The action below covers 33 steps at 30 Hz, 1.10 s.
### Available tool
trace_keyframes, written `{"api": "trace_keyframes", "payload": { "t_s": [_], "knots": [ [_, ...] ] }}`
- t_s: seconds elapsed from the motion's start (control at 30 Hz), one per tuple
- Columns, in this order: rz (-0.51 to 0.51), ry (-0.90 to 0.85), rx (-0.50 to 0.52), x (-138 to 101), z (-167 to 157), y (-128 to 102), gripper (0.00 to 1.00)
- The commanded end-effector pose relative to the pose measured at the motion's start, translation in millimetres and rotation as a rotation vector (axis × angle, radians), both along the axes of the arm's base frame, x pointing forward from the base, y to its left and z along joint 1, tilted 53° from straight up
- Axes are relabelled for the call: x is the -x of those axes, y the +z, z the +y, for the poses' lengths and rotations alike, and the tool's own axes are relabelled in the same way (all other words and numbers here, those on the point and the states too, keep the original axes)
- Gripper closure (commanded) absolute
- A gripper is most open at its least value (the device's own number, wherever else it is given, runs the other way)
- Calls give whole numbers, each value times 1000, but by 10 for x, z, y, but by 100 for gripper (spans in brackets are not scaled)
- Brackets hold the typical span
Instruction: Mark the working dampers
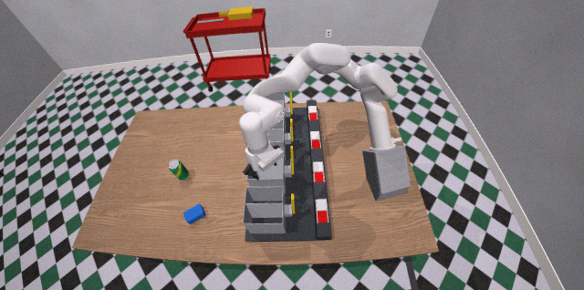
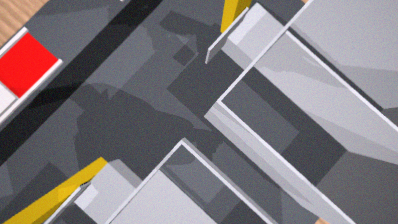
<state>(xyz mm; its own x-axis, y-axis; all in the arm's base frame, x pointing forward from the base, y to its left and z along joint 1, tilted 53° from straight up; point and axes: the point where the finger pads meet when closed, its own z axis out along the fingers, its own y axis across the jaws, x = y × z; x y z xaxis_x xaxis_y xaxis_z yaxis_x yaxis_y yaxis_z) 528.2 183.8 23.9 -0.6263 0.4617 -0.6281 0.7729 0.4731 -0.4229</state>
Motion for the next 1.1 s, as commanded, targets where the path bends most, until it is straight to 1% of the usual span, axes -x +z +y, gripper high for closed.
{"api": "trace_keyframes", "payload": {
  "t_s": [0.0, 0.57, 0.63, 0.7, 0.73, 0.8, 0.87, 1.03, 1.07],
  "knots": [
    [-3, 2, -2, -6, 18, 13, 0],
    [-3, 2, -2, -7, 17, 14, 0],
    [2, 7, -2, -16, 6, 45, 0],
    [16, 22, 1, -45, -32, 147, 0],
    [29, 35, 3, -68, -66, 232, 0],
    [63, 70, 9, -125, -164, 473, 0],
    [80, 88, 13, -150, -215, 590, 0],
    [138, 145, 25, -213, -400, 989, 0],
    [138, 145, 25, -213, -400, 989, 0]
  ]
}}
